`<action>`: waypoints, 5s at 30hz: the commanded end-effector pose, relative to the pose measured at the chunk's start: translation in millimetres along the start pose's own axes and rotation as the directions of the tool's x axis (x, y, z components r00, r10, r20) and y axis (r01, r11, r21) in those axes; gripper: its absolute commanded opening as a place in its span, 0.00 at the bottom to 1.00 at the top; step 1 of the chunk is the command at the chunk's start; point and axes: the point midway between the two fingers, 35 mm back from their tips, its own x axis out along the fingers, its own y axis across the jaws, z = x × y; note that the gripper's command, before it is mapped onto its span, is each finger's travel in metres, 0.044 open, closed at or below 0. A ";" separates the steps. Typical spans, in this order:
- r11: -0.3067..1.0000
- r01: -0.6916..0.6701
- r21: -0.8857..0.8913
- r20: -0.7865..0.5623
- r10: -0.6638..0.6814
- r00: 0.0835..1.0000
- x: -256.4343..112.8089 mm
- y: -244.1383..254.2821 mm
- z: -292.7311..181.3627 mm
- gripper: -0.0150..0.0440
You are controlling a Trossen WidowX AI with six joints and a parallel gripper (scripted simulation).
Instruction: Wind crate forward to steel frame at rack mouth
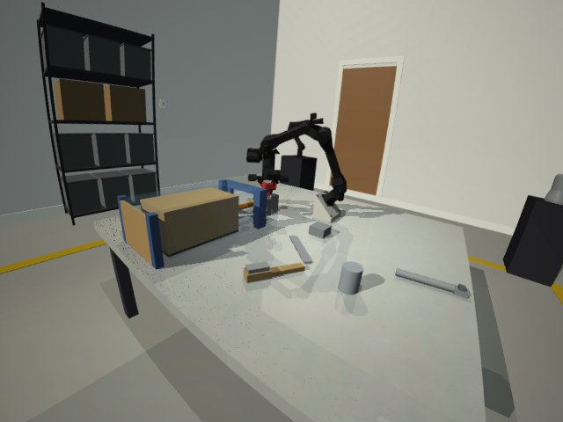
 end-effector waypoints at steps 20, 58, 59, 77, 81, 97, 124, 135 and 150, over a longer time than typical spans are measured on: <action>1.000 0.002 0.015 0.001 -0.002 1.000 9.4 0.4 -1.7 0.25; 0.998 -0.005 -0.059 0.001 0.005 1.000 9.5 3.8 -1.9 0.25; 0.998 -0.005 -0.059 0.001 0.005 1.000 9.5 3.8 -1.9 0.25; 1.000 0.002 0.013 0.001 -0.002 1.000 9.7 0.8 -1.8 0.25; 0.999 0.004 0.033 0.001 -0.004 1.000 9.7 0.0 -1.8 0.25; 0.999 0.005 0.045 0.001 -0.005 1.000 9.6 -0.4 -1.8 0.25; 0.999 0.005 0.048 0.001 -0.005 1.000 9.6 -0.6 -1.8 0.25; 0.996 0.009 0.088 0.001 -0.009 1.000 9.4 -2.5 -1.8 0.25; 0.997 -0.007 -0.078 0.000 0.007 1.000 9.6 4.8 -1.9 0.25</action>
